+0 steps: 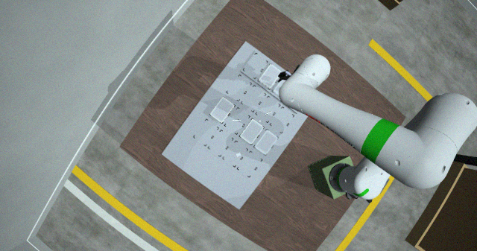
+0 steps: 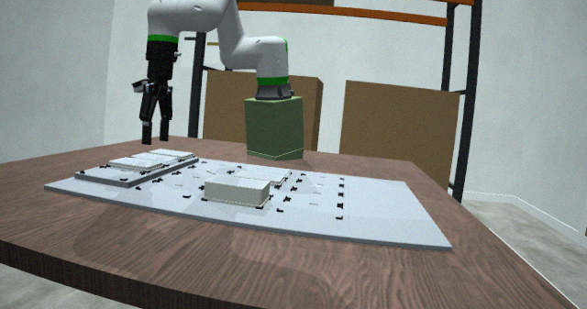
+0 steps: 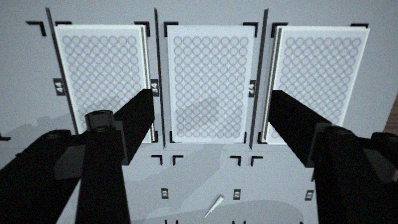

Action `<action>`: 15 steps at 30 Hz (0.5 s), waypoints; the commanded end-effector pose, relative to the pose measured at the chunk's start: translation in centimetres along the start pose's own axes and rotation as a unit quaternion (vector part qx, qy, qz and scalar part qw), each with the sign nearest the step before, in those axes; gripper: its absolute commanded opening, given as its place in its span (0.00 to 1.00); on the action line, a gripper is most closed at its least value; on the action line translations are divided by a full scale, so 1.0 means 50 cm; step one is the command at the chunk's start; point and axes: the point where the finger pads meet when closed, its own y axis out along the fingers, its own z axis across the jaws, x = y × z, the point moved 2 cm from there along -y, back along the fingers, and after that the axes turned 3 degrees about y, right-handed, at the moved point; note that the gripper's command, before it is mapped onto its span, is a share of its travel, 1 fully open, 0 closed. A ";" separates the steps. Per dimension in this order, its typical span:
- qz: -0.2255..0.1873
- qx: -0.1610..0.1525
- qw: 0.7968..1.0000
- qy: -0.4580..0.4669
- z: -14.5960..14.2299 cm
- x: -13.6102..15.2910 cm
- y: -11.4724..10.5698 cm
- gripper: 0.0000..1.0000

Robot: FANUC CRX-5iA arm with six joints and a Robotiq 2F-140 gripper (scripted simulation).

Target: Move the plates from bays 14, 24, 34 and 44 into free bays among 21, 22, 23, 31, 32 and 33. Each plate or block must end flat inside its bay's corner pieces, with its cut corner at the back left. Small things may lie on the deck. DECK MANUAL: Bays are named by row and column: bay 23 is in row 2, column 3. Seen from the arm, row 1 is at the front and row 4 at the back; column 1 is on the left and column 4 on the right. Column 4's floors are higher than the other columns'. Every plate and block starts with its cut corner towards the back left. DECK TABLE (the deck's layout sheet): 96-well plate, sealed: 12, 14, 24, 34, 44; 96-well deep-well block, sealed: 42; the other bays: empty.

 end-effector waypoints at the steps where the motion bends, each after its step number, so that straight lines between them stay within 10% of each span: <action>1: 0.000 -0.001 1.000 0.000 -0.001 -0.001 0.009 0.70; 15: 0.000 -0.001 1.000 0.000 -0.001 -0.001 0.041 0.70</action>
